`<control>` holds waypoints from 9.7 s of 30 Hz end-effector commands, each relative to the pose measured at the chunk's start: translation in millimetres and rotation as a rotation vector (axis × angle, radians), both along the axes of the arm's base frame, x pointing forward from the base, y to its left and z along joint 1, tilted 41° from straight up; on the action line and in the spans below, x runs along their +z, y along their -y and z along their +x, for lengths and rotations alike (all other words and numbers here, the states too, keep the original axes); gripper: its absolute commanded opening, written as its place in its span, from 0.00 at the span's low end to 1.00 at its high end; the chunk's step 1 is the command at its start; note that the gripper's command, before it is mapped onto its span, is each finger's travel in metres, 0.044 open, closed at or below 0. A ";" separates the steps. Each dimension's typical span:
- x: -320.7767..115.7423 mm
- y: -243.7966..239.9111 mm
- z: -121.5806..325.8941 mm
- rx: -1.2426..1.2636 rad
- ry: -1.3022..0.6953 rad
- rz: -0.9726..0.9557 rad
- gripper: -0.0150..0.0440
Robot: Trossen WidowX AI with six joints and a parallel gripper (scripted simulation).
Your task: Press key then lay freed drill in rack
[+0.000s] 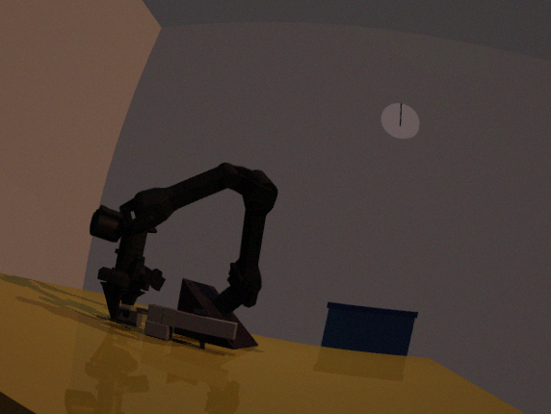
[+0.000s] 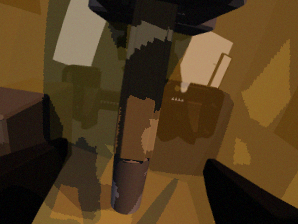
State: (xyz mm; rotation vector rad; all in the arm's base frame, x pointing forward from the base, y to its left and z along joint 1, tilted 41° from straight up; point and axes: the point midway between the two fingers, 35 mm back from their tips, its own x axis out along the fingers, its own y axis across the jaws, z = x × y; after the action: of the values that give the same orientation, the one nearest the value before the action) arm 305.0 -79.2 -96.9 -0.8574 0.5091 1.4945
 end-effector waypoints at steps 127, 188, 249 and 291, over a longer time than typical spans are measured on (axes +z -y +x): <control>2.4 -7.9 -4.7 -0.004 -0.006 0.004 0.25; -25.2 42.8 5.4 -0.004 -0.005 -0.001 0.25; -1.0 57.4 -1.9 -0.004 -0.005 -0.002 0.25; -2.3 67.9 -15.1 -0.004 -0.006 -0.003 0.25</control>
State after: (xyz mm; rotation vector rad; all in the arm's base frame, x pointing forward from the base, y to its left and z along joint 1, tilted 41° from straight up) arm 296.5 -146.0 -96.8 -0.8577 0.5162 1.4876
